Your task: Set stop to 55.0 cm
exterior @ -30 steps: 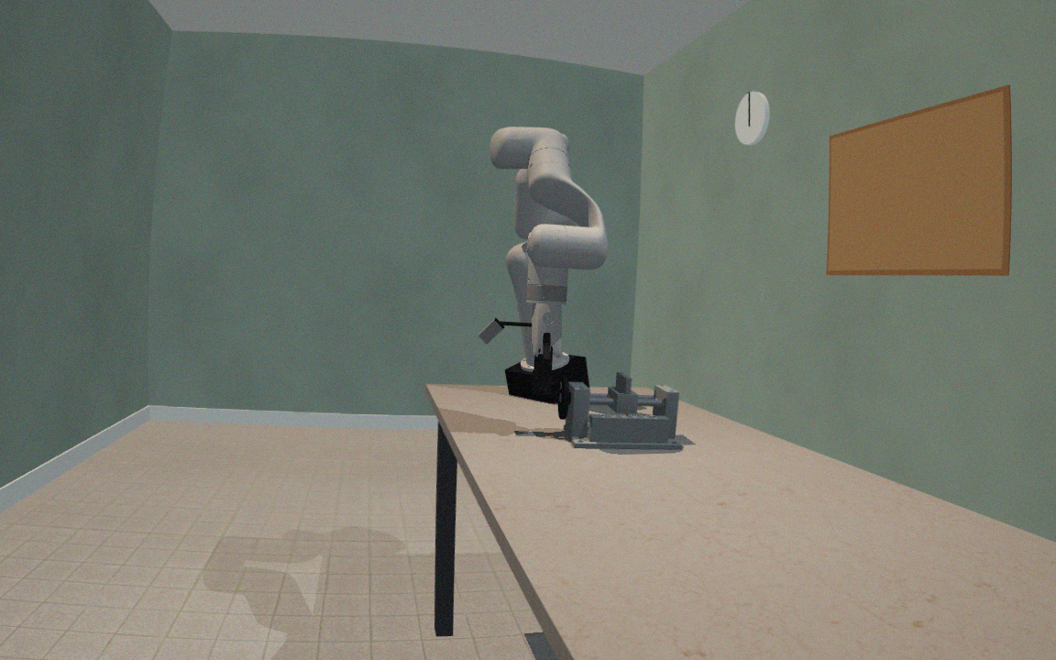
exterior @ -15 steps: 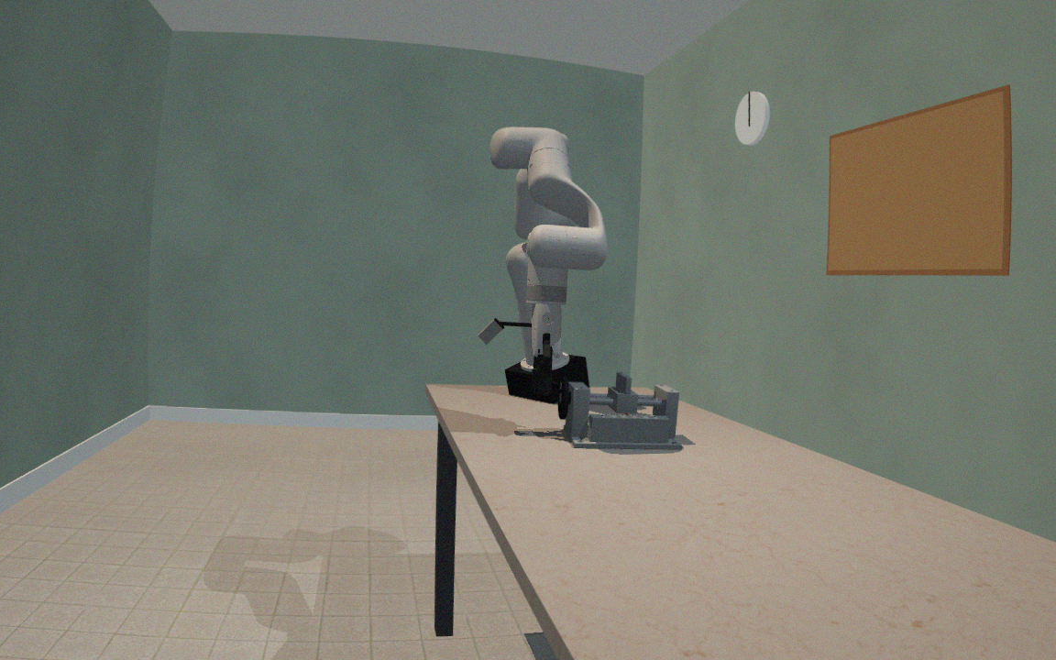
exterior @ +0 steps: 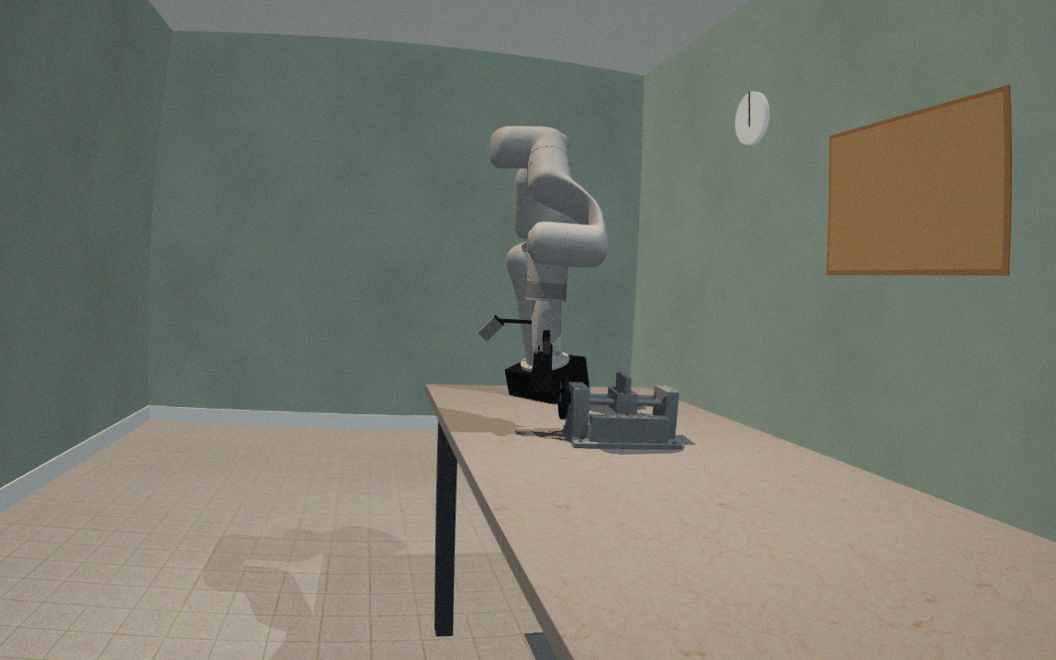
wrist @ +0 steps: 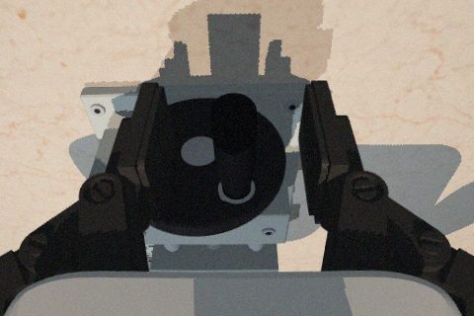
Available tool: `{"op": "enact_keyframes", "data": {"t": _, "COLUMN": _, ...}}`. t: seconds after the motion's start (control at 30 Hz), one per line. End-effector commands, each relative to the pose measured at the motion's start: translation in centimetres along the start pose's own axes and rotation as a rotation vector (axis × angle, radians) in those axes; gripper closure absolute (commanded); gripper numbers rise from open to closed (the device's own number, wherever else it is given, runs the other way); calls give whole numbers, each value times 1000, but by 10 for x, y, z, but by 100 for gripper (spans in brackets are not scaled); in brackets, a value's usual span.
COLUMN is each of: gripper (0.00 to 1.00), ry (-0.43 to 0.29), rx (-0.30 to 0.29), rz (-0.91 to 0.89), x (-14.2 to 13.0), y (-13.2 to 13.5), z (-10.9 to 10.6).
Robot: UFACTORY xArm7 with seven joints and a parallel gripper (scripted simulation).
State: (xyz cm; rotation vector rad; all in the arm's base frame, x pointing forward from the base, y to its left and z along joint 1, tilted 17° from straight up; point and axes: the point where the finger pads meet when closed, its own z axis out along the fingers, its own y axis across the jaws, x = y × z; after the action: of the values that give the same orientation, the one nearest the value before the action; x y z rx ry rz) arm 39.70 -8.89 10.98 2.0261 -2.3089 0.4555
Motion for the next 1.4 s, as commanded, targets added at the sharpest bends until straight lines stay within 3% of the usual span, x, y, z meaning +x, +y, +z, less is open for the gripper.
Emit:
{"op": "enact_keyframes", "data": {"t": 0.0, "gripper": 43, "ry": -2, "rx": 6, "rz": 0, "x": 0, "y": -2, "z": -40}}
{"op": "enact_keyframes", "data": {"t": 0.03, "gripper": 43, "ry": -2, "rx": 6, "rz": 0, "x": 0, "y": -2, "z": -54}}
{"op": "enact_keyframes", "data": {"t": 0.1, "gripper": 43, "ry": -2, "rx": 6, "rz": 0, "x": 0, "y": -2, "z": -54}}
{"op": "enact_keyframes", "data": {"t": 0.2, "gripper": 43, "ry": -2, "rx": 6, "rz": 0, "x": 0, "y": -2, "z": -87}}
{"op": "enact_keyframes", "data": {"t": 0.27, "gripper": 43, "ry": -2, "rx": 6, "rz": 0, "x": 0, "y": -2, "z": -95}}
{"op": "enact_keyframes", "data": {"t": 0.83, "gripper": 43, "ry": -2, "rx": 6, "rz": 0, "x": -1, "y": -3, "z": -95}}
{"op": "enact_keyframes", "data": {"t": 1.17, "gripper": 43, "ry": -2, "rx": 6, "rz": 0, "x": -31, "y": -68, "z": -96}}
{"op": "enact_keyframes", "data": {"t": 1.37, "gripper": 43, "ry": -2, "rx": 6, "rz": 0, "x": -36, "y": -79, "z": -96}}
